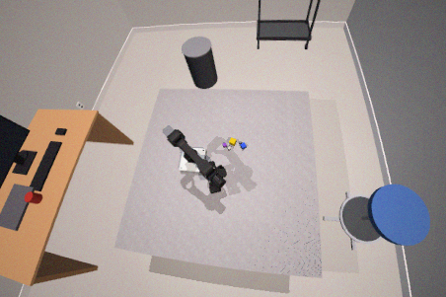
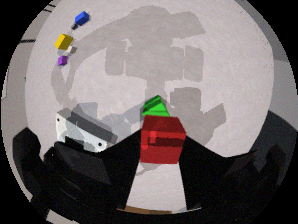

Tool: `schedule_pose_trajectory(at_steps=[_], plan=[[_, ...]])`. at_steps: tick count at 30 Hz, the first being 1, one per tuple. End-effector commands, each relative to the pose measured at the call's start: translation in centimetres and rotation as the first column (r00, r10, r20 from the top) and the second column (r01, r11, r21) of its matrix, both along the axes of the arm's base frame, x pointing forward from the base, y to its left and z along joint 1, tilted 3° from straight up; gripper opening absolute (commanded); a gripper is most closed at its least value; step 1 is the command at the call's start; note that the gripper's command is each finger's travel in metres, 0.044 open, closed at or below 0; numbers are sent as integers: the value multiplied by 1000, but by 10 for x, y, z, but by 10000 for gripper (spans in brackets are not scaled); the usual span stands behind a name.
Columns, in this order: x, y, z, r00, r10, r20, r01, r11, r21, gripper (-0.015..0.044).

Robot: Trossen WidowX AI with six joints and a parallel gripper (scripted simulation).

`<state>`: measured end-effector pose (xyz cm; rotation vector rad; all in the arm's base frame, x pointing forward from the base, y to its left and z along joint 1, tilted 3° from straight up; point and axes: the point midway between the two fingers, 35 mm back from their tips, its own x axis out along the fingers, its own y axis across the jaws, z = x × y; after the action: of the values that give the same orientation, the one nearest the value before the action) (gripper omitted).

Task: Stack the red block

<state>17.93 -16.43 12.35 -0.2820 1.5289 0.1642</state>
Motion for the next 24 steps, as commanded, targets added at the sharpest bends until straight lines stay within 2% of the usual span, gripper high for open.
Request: schedule_pose_trajectory(at_steps=[1,13,24], plan=[[-2,0,-14,1000,4,-7,-4,1000,10,0],[-2,-2,-46,1000,4,-7,-4,1000,10,0],[-2,-2,-47,1000,4,-7,-4,1000,10,0]])
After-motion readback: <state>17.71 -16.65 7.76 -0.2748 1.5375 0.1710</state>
